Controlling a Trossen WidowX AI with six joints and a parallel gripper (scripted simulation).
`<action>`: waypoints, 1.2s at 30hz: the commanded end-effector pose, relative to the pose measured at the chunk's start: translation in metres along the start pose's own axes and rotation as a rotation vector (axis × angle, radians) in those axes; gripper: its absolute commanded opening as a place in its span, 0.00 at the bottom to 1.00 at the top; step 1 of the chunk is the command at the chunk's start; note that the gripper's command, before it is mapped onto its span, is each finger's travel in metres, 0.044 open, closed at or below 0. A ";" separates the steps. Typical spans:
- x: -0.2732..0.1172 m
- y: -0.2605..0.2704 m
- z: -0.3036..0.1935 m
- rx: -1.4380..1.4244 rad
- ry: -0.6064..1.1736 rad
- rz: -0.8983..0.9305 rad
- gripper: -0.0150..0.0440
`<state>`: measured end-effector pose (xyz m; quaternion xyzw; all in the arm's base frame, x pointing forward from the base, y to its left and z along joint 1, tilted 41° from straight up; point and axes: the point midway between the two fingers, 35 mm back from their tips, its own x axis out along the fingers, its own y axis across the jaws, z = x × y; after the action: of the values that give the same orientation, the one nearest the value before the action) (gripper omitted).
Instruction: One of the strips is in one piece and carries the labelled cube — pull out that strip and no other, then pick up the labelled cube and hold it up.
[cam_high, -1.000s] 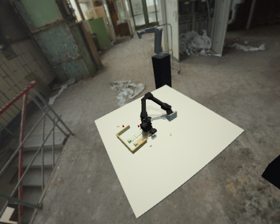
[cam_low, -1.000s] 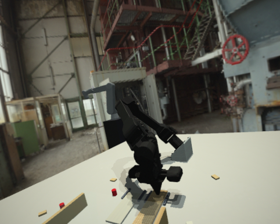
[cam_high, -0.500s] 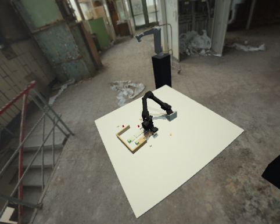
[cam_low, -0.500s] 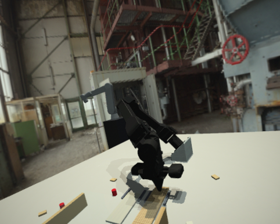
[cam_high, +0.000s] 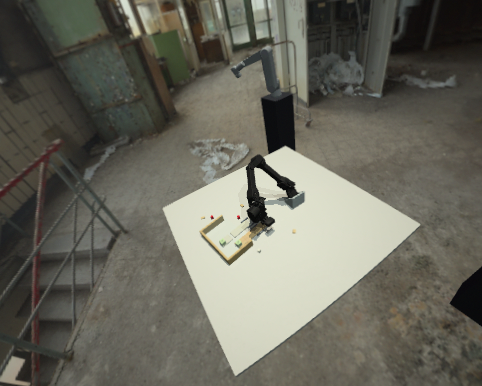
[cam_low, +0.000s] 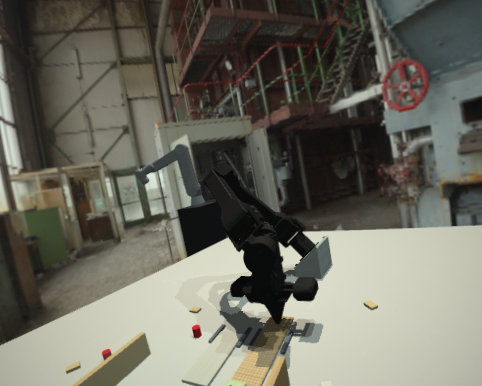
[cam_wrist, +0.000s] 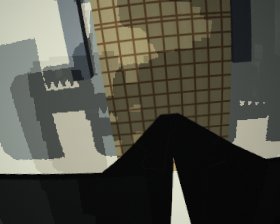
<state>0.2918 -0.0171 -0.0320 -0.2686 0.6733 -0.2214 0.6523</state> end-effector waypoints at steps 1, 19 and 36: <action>0.005 0.000 -0.014 -0.004 0.028 0.003 0.25; 0.005 -0.001 -0.040 -0.006 0.029 0.003 0.25; 0.004 -0.001 -0.065 -0.007 0.031 0.003 0.25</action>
<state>0.2411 -0.0196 -0.0283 -0.2690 0.6733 -0.2209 0.6523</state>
